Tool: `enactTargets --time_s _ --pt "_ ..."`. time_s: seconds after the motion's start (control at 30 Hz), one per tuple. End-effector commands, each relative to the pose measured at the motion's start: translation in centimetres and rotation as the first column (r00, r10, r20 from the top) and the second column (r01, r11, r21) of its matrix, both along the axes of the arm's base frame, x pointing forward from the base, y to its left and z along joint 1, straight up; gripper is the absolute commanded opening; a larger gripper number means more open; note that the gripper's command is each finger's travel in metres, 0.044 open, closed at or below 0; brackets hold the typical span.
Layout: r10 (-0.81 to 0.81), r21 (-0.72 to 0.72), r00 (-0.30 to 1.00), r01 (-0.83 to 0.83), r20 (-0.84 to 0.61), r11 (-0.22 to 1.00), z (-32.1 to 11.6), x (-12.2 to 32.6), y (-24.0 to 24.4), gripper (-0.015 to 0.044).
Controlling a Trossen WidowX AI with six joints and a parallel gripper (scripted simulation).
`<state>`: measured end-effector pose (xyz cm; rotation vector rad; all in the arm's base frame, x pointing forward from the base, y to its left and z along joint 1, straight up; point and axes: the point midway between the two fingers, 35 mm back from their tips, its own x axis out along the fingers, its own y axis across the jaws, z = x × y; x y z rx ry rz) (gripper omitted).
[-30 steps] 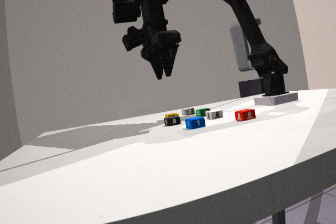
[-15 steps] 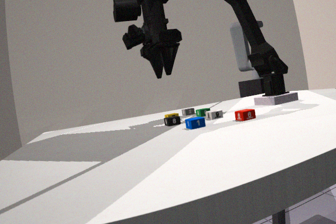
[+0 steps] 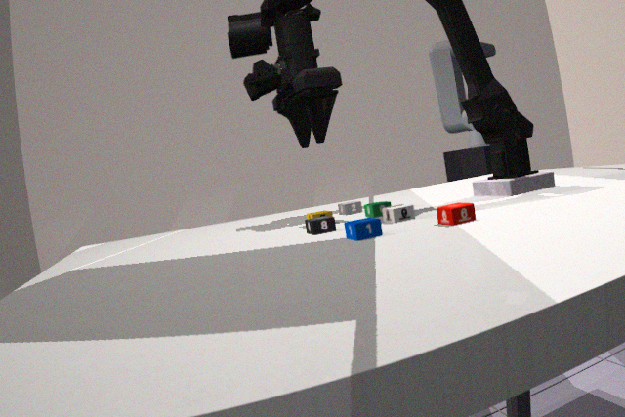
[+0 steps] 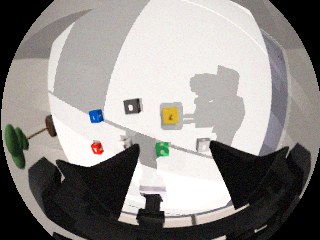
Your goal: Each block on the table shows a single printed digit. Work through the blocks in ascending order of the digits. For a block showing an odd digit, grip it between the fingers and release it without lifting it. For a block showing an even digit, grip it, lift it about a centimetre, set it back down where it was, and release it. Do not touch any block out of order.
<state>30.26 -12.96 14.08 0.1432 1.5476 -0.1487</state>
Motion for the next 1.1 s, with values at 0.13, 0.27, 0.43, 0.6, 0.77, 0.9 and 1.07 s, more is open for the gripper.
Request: enactTargets --time_s 0.13,0.27,0.43,0.6,0.77,0.9,1.07 --pt "0.022 -0.006 1.0 -0.022 0.01 1.0 0.3 -0.3 0.0 0.04" --pt "0.022 -0.006 1.0 -0.022 0.01 1.0 0.3 -0.3 0.0 0.04" --pt "0.022 -0.006 1.0 -0.022 0.01 1.0 0.3 -0.3 0.0 0.04" --pt "0.022 -0.005 1.0 -0.022 0.009 1.0 0.3 -1.0 0.3 0.04" --pt "0.022 -0.003 1.0 -0.022 0.005 1.0 0.2 -6.5 2.6 0.04" --pt "0.022 -0.003 1.0 -0.022 0.004 1.0 -0.1 -8.2 3.3 0.04" --pt "0.022 -0.003 1.0 -0.022 0.004 1.0 -2.1 -8.0 3.2 0.04"
